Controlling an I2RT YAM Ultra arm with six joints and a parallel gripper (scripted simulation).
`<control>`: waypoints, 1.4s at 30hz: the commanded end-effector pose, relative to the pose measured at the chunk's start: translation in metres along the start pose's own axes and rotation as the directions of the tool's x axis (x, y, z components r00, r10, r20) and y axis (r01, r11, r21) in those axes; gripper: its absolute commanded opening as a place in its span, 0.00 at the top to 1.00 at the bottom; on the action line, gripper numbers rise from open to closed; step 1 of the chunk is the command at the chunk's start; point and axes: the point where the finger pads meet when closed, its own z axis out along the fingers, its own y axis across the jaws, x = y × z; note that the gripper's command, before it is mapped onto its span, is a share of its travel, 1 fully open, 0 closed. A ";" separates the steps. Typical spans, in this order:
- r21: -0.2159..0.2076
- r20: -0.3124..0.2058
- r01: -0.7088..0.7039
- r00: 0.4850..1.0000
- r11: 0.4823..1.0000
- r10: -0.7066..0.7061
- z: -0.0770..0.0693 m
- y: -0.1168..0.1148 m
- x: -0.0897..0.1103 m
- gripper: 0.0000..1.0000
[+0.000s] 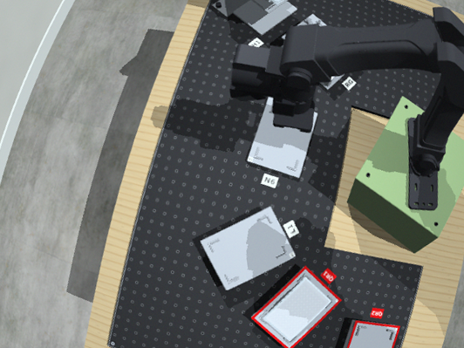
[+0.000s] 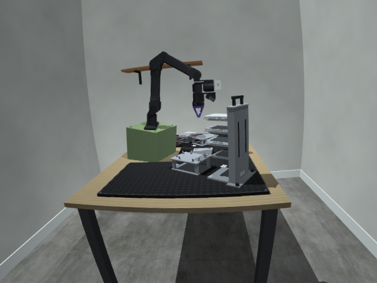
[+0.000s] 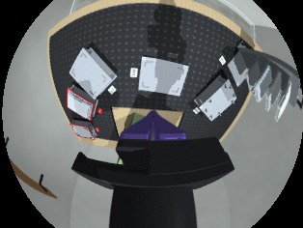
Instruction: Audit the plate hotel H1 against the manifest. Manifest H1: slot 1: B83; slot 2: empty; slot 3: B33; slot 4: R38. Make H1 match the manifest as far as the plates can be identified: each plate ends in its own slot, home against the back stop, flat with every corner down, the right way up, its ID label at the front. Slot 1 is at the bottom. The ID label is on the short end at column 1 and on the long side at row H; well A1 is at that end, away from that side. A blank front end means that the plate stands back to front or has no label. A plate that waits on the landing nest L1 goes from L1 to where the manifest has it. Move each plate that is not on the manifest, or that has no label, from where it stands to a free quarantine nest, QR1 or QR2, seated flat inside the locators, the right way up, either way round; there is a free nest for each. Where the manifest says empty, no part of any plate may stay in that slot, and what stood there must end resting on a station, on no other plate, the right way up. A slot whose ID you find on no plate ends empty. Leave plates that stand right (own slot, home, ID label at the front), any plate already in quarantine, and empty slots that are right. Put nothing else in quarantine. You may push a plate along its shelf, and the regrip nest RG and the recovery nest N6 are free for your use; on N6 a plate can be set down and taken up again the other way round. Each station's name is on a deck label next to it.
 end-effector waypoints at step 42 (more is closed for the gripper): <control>0.033 0.199 -0.202 0.961 0.979 0.192 -0.024 -0.095 0.000 1.00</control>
